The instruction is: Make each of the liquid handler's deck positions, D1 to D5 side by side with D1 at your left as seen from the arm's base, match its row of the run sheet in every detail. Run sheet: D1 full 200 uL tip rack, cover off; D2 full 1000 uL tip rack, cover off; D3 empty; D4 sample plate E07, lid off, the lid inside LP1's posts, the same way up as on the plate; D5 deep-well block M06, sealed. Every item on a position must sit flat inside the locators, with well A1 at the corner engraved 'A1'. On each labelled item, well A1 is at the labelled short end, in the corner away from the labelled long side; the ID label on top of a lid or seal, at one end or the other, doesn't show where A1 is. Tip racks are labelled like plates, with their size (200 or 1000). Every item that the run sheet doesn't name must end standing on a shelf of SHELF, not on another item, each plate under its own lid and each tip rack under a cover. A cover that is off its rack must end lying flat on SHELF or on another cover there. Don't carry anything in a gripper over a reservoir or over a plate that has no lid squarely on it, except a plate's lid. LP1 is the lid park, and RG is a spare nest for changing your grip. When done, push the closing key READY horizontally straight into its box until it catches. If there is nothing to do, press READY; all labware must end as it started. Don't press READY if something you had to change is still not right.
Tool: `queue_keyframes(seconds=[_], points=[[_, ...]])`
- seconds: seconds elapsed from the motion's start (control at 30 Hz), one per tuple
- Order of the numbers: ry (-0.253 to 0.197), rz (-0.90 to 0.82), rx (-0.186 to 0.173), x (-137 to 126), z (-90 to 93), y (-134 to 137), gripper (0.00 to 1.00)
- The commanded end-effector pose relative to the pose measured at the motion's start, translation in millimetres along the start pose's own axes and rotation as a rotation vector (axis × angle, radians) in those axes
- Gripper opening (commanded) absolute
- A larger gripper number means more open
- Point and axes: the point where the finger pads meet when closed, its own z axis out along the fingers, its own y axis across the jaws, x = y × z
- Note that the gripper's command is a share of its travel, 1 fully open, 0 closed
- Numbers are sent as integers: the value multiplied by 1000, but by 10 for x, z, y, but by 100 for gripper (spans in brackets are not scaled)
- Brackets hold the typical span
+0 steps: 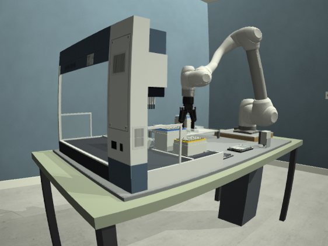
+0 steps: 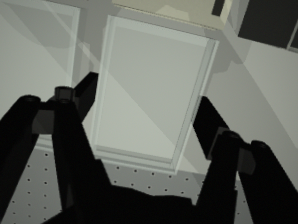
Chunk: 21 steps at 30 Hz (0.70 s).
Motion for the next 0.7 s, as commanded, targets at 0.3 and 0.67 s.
queue_keyframes(seconds=[0.3, 0.67], points=[[0, 0, 1, 1, -6, -5, 67], [0, 0, 1, 1, -39, -4, 67]])
